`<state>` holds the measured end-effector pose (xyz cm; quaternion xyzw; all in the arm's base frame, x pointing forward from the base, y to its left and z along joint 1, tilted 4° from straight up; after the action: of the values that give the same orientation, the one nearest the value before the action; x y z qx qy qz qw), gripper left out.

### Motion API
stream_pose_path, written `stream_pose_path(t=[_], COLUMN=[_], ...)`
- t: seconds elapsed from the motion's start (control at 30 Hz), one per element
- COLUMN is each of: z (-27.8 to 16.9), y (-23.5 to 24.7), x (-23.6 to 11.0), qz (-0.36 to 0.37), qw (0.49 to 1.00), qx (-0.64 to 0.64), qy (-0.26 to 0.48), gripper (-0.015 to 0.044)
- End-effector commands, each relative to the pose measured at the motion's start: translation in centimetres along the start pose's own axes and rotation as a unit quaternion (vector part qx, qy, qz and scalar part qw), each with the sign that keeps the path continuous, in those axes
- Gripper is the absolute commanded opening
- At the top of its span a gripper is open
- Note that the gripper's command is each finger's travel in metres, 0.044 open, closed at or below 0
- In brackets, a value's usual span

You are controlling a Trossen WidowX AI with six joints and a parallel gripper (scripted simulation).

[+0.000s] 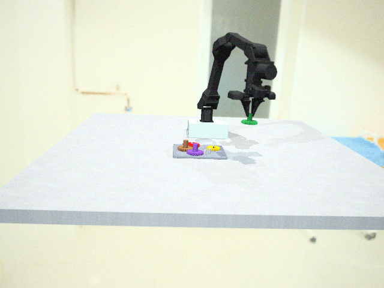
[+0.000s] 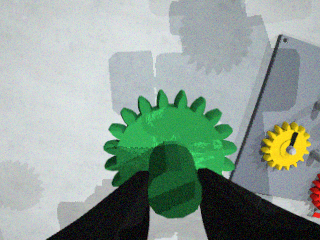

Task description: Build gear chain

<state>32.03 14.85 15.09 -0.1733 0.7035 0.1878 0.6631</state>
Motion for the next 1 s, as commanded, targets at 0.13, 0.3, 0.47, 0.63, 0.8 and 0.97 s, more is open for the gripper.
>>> stream_pose_path(t=[0.13,0.3,0.47,0.63,0.8,0.97], z=[-0.1,-0.3,-0.4,-0.6,-0.9,-1.3], y=[-2.3,-3.6,-4.8,-6.0,-7.3,-8.6], x=[0.9,1.4,1.9,2.4,2.9,3.5], qz=[-0.004,-0.005,-0.007,-0.008,-0.009,-0.009], qw=[1.000,1.000,1.000,1.000,1.000,1.000], qx=[0.001,0.001,0.000,-0.001,-0.001,0.000], qy=[-0.002,-0.002,-0.004,-0.005,-0.005,-0.006], gripper=[0.0000,0.0000,0.0000,0.0000,0.0000,0.0000])
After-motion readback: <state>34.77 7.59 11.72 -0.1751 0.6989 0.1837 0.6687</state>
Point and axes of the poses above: the point midway between the two fingers, 35 mm back from their tips, its own x axis out along the fingers, its own y axis across the jaws, z = x × y, the point moved 4 cm from there along -x, back along the fingers, and after that the axes turned 13 degrees about -x, right-handed, at the moved point
